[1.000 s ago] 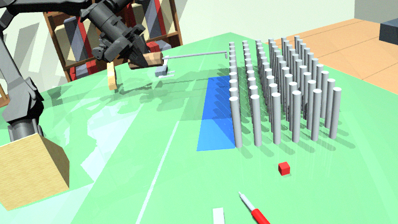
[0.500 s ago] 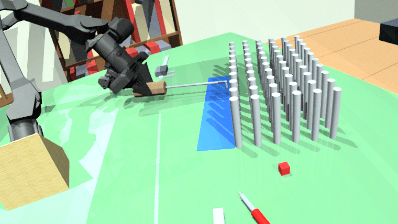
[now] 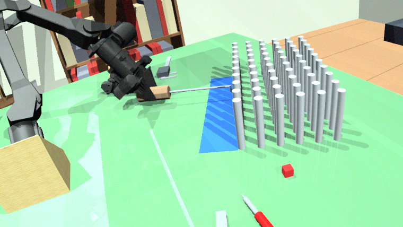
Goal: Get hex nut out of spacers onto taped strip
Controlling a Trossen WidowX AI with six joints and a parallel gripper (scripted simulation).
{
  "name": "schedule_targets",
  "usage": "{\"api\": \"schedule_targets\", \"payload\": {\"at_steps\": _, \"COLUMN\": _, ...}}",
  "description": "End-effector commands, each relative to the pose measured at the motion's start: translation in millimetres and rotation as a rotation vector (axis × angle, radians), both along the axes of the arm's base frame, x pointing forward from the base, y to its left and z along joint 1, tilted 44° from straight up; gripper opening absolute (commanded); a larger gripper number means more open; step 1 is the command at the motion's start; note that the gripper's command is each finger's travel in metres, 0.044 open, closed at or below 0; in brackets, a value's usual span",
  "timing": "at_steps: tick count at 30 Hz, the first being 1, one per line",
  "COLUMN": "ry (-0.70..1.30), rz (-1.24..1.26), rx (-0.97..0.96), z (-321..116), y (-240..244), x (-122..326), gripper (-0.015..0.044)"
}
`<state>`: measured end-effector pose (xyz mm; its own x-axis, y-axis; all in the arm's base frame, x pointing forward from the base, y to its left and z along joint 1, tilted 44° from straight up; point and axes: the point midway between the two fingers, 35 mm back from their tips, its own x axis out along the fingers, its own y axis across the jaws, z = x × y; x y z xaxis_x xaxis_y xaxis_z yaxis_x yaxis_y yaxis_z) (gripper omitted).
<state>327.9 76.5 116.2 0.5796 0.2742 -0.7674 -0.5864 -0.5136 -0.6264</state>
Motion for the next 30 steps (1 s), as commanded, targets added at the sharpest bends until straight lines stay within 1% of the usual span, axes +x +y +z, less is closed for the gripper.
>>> {"api": "schedule_targets", "payload": {"at_steps": 1, "ry": -0.007, "rz": -0.008, "rx": -0.002, "z": 0.6, "y": -3.1, "x": 3.8, "gripper": 0.0000}}
{"api": "schedule_targets", "payload": {"at_steps": 30, "ry": -0.010, "rz": -0.005, "rx": -0.004, "z": -5.2, "y": -11.8, "x": 20.2, "gripper": 0.0000}}
